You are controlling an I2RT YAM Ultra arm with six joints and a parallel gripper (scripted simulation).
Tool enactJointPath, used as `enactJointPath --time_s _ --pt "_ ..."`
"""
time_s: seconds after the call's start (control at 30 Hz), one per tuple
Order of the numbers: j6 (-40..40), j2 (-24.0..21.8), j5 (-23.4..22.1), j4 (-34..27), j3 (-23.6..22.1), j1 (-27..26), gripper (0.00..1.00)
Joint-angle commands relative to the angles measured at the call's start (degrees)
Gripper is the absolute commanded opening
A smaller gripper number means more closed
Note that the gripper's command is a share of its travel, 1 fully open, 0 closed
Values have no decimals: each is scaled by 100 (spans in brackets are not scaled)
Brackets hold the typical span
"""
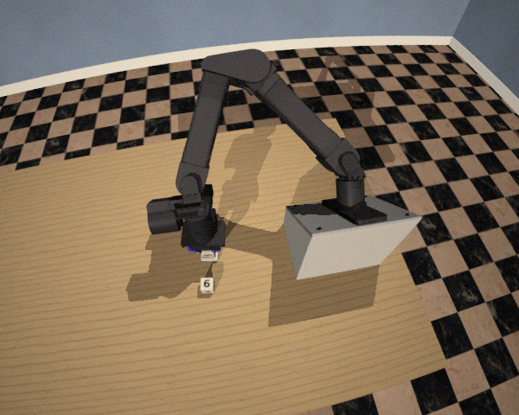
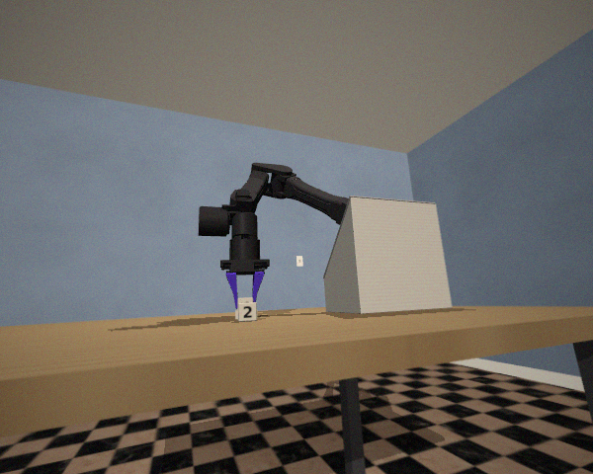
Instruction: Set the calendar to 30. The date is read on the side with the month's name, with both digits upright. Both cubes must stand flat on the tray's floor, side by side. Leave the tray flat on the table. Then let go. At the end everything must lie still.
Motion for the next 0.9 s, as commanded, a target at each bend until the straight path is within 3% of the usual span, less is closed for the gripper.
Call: enactJointPath --time_s 0.0,0.67,0.87 --pt "-3 -25 42 3 7 34 27" --pt "6 -31 42 -11 9 40 27" --pt "349 -249 37 -565 105 286 27"
